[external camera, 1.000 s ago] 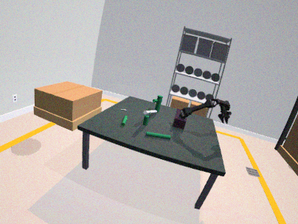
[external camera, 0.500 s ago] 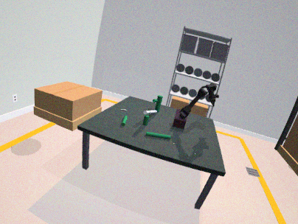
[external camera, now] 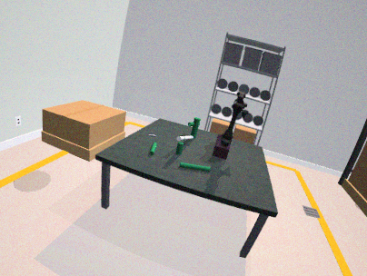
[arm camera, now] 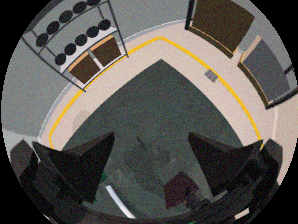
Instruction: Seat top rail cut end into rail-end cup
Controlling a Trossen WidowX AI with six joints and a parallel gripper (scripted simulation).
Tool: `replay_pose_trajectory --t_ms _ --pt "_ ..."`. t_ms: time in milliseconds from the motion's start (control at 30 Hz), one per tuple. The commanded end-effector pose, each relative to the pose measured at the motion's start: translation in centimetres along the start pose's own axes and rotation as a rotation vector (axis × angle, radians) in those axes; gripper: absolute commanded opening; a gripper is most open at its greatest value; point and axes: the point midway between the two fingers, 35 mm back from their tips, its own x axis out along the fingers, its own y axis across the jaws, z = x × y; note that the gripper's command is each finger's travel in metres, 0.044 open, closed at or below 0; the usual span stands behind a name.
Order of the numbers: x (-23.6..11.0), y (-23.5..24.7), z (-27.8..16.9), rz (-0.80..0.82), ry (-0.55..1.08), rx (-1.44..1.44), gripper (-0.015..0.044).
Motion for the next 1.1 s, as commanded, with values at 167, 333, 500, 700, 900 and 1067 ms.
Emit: replay_pose_trajectory --t_ms 167,333,500,700,900,1067 --pt "-4.6 8.7 -9.6 0.257 0.004 -0.483 0.0440" --pt "-6.8 12.5 -17.2 0.417 0.017 -0.810 0.0440" --pt "-8.8 14.6 -25.3 0.590 0.046 -1.141 0.0440" --pt "-10.8 14.6 -35.3 0.814 0.095 -1.536 0.0440" --pt "-12.2 12.3 -43.6 1.027 0.154 -1.868 0.0440" --pt "-12.3 12.2 -43.8 1.034 0.156 -1.877 0.0440"
